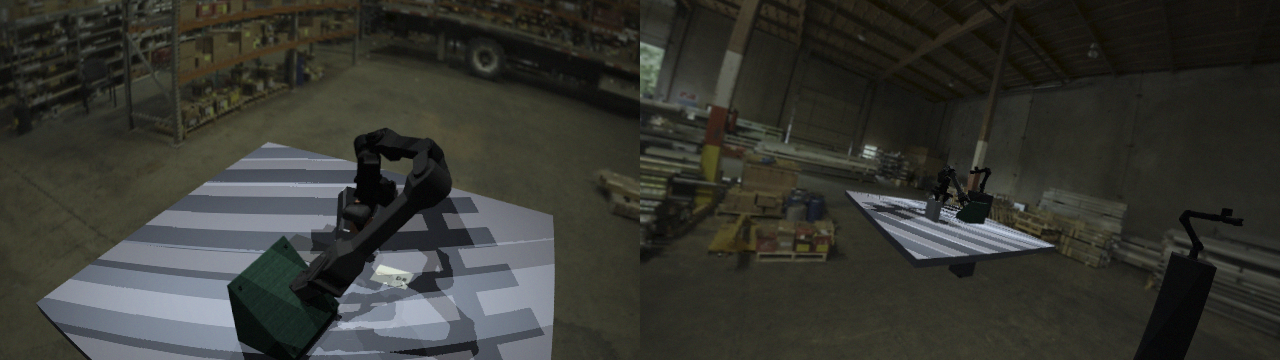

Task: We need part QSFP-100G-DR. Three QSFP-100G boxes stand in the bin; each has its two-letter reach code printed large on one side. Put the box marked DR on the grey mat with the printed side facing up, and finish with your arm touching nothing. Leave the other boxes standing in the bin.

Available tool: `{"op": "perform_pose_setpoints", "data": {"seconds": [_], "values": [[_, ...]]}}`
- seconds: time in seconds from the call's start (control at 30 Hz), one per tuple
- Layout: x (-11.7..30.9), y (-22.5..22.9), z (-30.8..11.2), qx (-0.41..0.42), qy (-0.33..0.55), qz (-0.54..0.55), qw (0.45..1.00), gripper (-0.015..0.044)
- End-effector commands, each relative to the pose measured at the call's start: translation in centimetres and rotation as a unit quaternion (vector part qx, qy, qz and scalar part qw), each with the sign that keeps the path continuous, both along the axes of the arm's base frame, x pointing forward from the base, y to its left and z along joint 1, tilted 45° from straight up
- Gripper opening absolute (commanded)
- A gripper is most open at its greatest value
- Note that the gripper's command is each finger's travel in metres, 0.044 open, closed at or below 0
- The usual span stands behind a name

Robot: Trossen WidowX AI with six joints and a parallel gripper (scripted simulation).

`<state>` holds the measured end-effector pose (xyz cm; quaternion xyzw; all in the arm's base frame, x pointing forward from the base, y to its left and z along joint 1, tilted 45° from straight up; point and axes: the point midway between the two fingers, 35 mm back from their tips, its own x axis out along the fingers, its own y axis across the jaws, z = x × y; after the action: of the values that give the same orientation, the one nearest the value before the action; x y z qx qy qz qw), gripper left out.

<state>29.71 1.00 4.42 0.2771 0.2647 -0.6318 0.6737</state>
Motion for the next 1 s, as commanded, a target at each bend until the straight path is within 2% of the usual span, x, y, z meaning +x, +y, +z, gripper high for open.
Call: {"op": "perform_pose_setpoints", "data": {"seconds": [0.0, 0.07, 0.4, 0.67, 0.97], "values": [[0.0, 0.1, 0.1, -0.001, 0.0, 0.003, 1.0, 0.0399], [0.0, 0.1, 0.1, -0.001, 0.0, 0.003, 1.0, 0.044], [-0.1, 2.1, 2.2, 0.0, 0.003, 0.001, 1.0, 0.044], [0.0, 1.9, 2.0, -0.002, 0.001, 0.004, 1.0, 0.0242], [0.0, 1.9, 2.0, -0.002, 0.001, 0.004, 1.0, 0.0242]]}}
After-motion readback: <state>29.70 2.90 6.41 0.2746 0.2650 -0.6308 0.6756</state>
